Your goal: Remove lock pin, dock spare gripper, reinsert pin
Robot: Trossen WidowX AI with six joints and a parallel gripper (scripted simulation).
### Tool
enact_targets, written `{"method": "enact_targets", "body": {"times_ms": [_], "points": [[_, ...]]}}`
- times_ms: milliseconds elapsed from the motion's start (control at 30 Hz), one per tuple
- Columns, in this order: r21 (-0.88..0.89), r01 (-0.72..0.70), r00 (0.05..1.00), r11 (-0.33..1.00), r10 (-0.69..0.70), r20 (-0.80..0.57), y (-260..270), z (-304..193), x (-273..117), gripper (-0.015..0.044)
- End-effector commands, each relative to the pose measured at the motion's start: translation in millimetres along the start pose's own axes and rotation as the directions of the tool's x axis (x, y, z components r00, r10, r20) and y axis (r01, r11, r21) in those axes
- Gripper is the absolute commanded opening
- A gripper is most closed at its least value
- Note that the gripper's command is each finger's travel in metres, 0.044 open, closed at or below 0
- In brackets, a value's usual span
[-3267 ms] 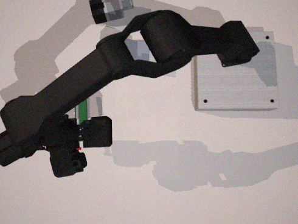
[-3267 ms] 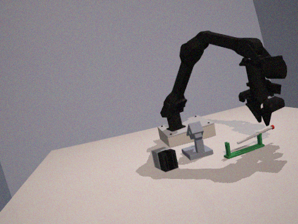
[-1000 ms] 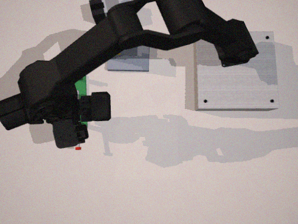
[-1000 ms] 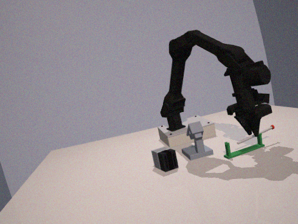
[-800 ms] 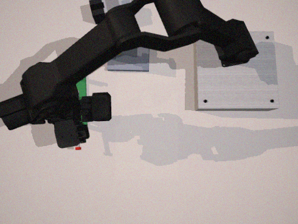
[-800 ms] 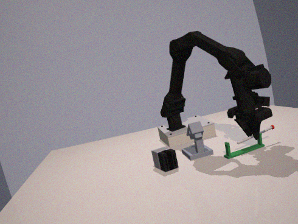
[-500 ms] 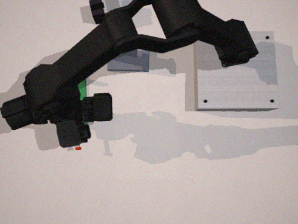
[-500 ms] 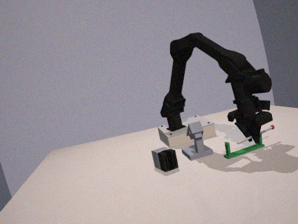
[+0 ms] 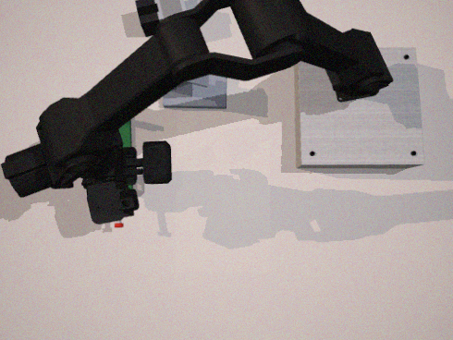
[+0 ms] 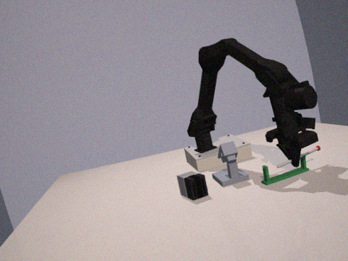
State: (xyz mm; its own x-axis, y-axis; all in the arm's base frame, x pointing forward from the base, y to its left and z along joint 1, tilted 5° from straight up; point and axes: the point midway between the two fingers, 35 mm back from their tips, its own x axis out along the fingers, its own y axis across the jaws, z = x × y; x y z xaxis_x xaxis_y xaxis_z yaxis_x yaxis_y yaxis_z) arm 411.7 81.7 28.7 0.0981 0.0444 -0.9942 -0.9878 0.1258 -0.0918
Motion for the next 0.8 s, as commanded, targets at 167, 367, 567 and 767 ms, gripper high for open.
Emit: {"method": "enact_targets", "body": {"times_ms": [167, 367, 567, 767], "points": [[-0.002, 0.001, 1.000, 1.000, -0.001, -0.002, 0.0, 0.0, -4.1, 0.0000], [0.000, -0.010, 1.000, 1.000, 0.010, -0.003, 2.3, 0.6, -13.7, 0.0000], [-0.001, -0.029, 1.000, 1.000, 0.029, -0.009, 5.9, 0.3, -20.7, 0.0000], [-0.002, -0.045, 0.999, 0.999, 0.045, -0.014, 9.2, 0.1, -28.1, 0.0000]]}}
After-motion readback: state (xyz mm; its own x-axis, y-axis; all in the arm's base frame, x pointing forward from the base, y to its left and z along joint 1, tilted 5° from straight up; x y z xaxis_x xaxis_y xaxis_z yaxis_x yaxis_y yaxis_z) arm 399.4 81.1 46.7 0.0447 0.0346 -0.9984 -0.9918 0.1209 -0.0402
